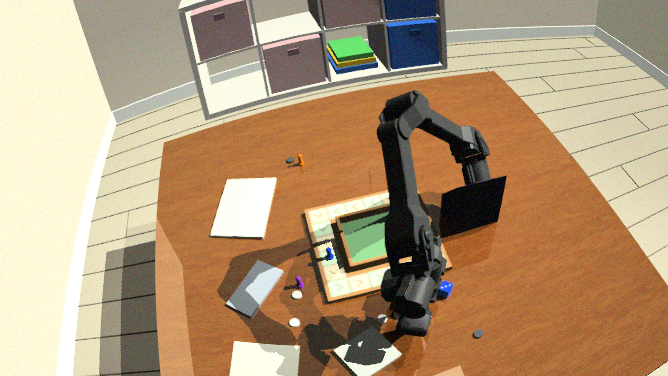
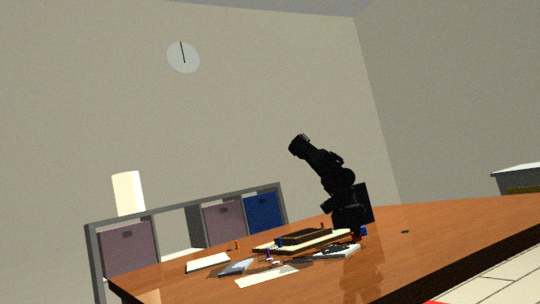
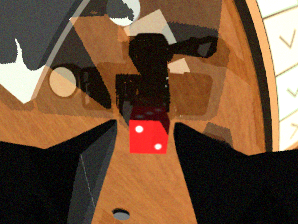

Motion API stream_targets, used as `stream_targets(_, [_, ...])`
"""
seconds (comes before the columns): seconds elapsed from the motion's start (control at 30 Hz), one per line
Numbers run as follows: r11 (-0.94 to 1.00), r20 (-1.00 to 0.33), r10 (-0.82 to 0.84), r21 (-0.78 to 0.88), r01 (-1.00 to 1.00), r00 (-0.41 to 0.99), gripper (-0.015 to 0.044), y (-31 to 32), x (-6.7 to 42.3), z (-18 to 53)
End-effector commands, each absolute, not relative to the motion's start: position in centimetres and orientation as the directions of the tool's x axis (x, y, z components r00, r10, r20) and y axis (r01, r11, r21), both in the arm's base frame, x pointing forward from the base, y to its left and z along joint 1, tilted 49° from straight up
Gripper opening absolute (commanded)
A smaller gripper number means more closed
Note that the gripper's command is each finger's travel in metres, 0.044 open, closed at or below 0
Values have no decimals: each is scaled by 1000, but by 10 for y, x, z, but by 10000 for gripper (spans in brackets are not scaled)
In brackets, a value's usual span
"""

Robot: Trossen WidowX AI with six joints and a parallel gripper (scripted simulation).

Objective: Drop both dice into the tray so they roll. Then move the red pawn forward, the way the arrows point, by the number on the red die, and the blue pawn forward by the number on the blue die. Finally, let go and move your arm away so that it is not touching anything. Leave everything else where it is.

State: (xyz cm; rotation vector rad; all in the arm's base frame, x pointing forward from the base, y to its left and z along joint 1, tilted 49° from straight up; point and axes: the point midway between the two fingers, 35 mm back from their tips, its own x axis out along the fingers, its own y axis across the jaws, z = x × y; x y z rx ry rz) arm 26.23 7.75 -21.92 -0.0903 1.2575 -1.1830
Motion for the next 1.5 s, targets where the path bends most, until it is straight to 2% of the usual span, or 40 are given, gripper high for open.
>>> stream_targets(0.0, [454,-670,-725,-637,622,-157,118,75,260,-221])
stream_targets(0.23, [454,-670,-725,-637,622,-157,71,75,260,-221])
stream_targets(0.33, [455,-671,-725,-637,622,-157,0,78,261,-219])
stream_targets(1.03, [458,-675,-721,-635,621,-158,0,172,281,-147])
stream_targets(1.2, [469,-675,-721,-642,607,-158,0,171,282,-145])
stream_targets(1.47, [576,-680,-716,-702,419,-156,0,152,292,-126])
